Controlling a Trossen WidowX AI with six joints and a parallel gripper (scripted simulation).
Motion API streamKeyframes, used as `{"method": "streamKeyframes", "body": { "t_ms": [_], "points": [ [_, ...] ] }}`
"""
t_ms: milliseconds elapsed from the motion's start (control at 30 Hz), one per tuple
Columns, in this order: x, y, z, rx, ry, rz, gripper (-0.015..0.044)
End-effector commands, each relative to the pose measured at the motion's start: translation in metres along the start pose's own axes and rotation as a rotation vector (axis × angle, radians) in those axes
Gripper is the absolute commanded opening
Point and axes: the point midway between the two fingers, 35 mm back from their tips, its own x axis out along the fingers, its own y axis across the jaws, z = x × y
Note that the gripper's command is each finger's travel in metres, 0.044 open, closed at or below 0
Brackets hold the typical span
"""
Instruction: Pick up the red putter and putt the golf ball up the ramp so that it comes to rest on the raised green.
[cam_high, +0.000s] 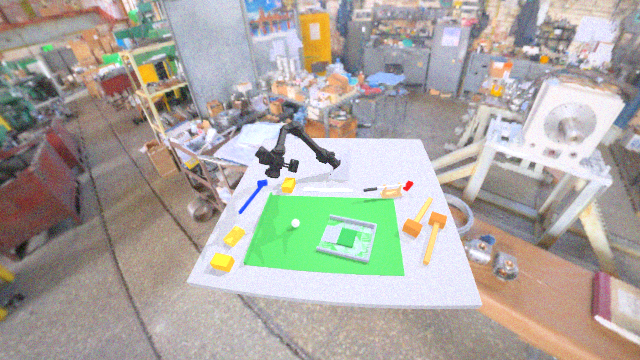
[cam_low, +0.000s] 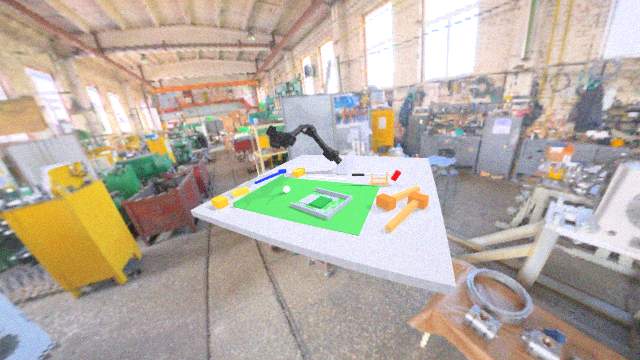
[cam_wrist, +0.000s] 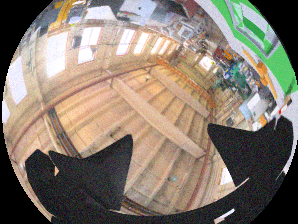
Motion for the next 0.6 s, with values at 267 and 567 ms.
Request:
{"method": "streamKeyframes", "body": {
  "t_ms": [267, 567],
  "points": [
    [0.058, -0.085, 0.022, -0.236, -0.057, -0.232, 0.044],
    [0.108, -0.212, 0.02, -0.573, 0.029, -0.626, 0.044]
  ]
}}
